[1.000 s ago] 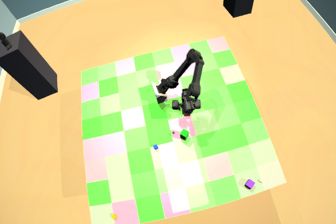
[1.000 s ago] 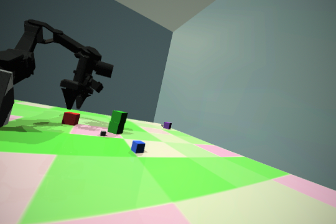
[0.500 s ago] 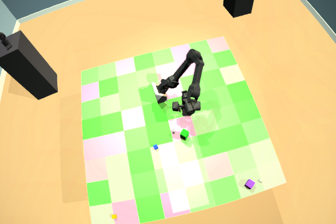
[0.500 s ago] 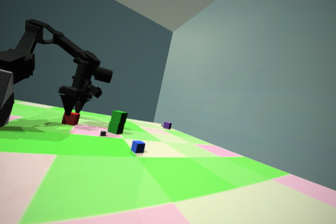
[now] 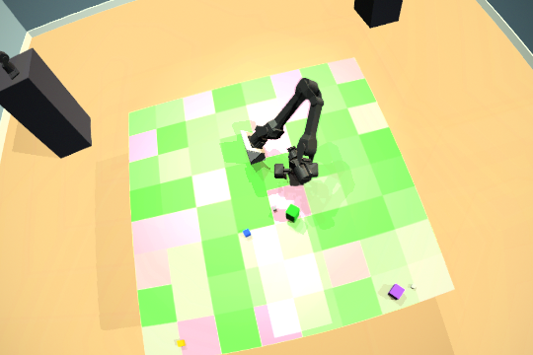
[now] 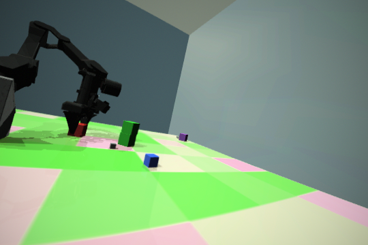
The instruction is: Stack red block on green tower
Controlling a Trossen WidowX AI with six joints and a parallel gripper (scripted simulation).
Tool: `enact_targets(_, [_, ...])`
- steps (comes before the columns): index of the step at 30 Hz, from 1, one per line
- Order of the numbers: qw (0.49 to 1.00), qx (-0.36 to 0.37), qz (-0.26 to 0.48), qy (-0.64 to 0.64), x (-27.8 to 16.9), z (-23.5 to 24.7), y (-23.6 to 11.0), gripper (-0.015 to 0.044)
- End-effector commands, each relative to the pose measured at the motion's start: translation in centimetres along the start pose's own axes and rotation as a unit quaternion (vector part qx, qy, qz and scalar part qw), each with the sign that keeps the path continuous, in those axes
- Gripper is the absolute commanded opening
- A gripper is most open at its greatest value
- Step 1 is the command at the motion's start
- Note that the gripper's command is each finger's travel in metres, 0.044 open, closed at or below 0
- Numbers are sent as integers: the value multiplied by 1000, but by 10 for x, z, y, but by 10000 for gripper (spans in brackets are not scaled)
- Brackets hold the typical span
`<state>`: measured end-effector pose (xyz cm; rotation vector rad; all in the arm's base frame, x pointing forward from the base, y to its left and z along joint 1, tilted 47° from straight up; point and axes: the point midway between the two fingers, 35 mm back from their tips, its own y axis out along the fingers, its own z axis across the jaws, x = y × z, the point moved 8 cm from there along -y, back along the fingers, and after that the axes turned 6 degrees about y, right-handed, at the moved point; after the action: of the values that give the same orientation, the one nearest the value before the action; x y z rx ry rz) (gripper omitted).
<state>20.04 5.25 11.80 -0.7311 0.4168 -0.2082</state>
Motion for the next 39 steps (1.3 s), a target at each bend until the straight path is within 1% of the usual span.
enact_targets(1, [1000, 3, 2, 3, -1, 0, 5, 440])
enact_targets(14, [1000, 3, 2, 3, -1, 0, 4, 440])
enact_targets(24, [1000, 3, 2, 3, -1, 0, 4, 177])
enact_targets(31, [1000, 3, 2, 3, -1, 0, 4, 131])
enact_targets(36, [1000, 2, 1, 3, 0, 0, -5, 0])
enact_targets(39, [1000, 1, 1, 3, 0, -1, -17, 0])
